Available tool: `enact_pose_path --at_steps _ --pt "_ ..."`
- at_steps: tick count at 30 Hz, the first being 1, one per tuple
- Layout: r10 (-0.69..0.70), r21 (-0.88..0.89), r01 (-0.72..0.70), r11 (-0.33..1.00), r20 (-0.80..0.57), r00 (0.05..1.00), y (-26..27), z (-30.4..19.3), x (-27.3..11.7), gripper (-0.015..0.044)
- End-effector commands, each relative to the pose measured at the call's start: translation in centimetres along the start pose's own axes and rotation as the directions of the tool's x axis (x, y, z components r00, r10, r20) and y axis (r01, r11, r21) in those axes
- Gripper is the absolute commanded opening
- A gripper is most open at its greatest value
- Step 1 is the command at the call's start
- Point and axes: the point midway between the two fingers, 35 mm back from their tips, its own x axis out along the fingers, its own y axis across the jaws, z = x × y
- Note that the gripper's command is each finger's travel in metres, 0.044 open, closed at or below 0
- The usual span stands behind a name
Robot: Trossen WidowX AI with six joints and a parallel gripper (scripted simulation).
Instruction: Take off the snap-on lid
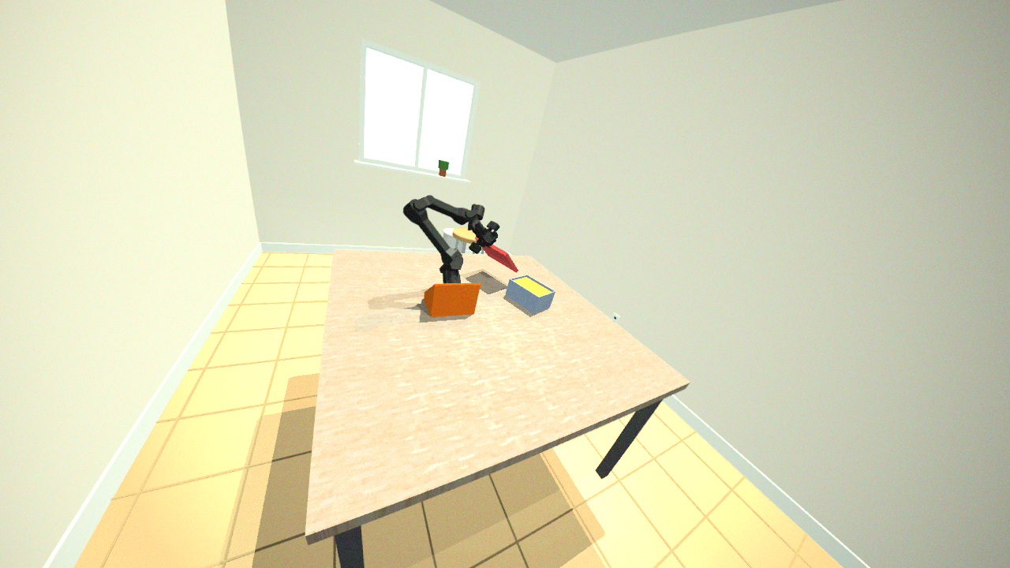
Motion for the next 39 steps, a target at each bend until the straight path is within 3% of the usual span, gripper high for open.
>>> enact_pose_path --at_steps 1,39 --pt "0.01 0.002 -0.01 1.0 0.006 1.0 0.0 0.1 0.1 0.0" --pt "0.011 0.003 -0.011 1.0 0.004 1.0 -2.3 0.1 2.1 0.0"
